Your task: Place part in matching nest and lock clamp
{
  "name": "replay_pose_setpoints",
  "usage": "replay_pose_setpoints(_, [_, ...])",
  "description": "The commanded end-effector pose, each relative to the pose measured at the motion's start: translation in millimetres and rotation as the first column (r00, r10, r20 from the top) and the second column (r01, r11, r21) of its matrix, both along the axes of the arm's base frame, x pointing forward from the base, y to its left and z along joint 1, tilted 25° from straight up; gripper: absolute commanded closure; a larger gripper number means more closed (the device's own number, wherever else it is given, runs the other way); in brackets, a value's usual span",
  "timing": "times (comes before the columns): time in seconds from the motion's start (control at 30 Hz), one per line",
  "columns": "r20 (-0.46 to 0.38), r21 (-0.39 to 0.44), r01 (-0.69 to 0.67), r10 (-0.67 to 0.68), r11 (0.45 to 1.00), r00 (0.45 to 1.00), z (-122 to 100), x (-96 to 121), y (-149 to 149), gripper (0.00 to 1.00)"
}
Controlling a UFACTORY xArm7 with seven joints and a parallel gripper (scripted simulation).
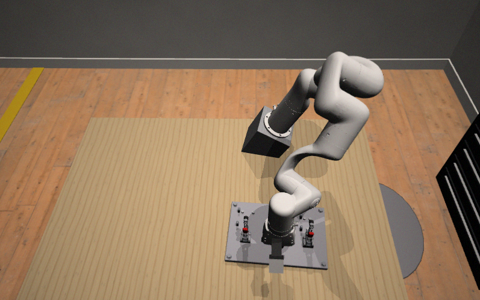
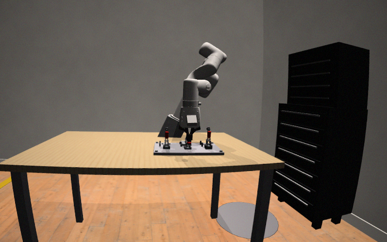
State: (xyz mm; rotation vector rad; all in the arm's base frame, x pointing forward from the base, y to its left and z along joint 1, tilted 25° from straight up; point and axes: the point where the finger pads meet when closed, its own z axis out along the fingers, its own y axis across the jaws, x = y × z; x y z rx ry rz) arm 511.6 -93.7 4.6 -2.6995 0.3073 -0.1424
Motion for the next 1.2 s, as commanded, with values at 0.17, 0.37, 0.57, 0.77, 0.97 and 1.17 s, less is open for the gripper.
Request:
replay_pose_setpoints(0.17, [0.004,-0.002,0.002,-0.002,1.000,1.000,1.5,1.2,-1.8,1.00])
replay_pose_setpoints(0.37, [0.004,-0.002,0.002,-0.002,1.000,1.000,0.2,1.4,-1.2,1.00])
replay_pose_setpoints(0.57, [0.004,-0.002,0.002,-0.002,1.000,1.000,-0.2,1.5,-1.1,1.00])
replay_pose_setpoints(0.77, [0.004,-0.002,0.002,-0.002,1.000,1.000,-0.2,1.5,-1.1,1.00])
replay_pose_setpoints(0.97, [0.004,-0.002,0.002,-0.002,1.000,1.000,-0.9,1.6,-0.8,1.00])
replay_pose_setpoints(1.17, [0.004,-0.002,0.002,-0.002,1.000,1.000,-2.0,1.8,-0.3,1.00])
